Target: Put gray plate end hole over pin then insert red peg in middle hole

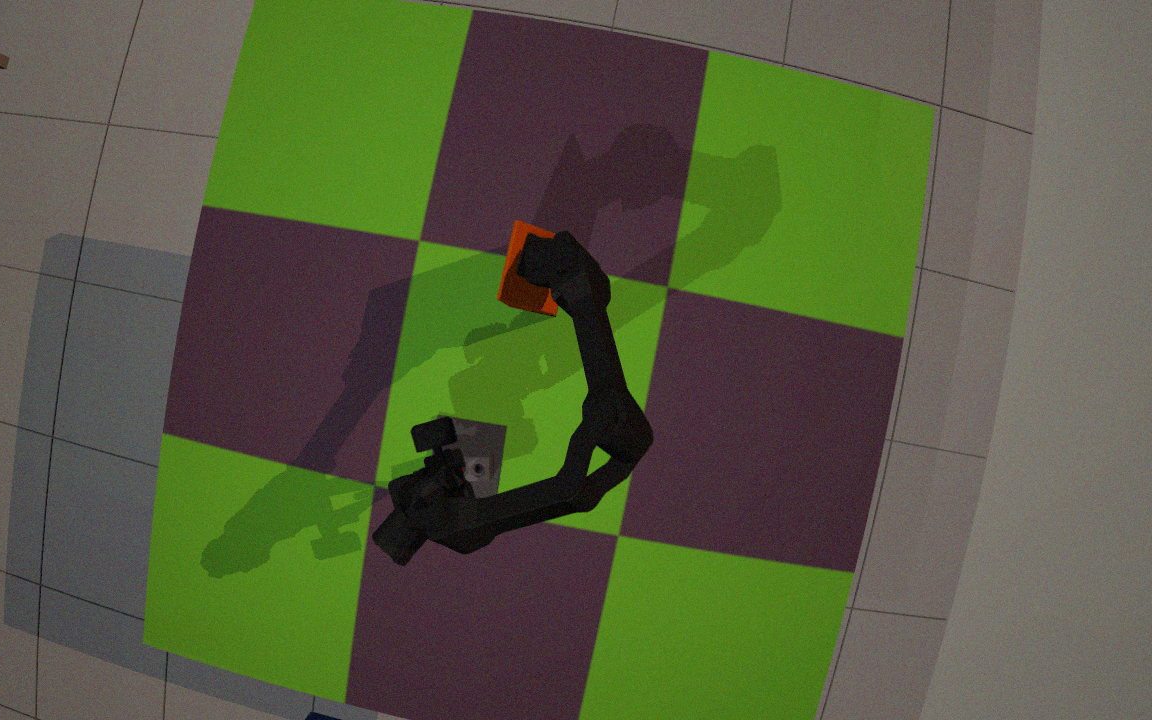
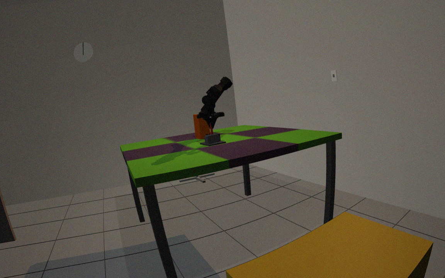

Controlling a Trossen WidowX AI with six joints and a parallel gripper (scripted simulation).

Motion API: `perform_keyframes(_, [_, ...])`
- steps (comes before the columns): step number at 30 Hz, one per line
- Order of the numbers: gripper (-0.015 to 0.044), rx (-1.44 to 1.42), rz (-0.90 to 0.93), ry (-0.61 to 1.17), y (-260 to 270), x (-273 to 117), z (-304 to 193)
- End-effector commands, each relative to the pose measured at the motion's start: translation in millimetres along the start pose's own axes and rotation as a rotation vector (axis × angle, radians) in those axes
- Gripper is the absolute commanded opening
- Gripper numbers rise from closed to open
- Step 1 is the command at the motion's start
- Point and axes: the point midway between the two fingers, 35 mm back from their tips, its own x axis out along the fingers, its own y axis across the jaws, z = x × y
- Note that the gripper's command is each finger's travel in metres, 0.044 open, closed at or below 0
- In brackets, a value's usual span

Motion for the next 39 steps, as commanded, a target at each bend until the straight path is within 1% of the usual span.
perform_keyframes(1, [0.0000,0.002,0.000,0.000,-1,1,1])
perform_keyframes(10, [0.0000,0.000,0.000,0.000,0,0,0])
perform_keyframes(15, [0.0131,0.000,0.000,0.000,0,0,0])
perform_keyframes(16, [0.0150,0.000,0.000,0.000,0,0,0])
perform_keyframes(26, [0.0150,0.001,0.000,0.000,0,0,0])
perform_keyframes(39, [0.0150,0.010,0.002,0.004,-2,-10,0])
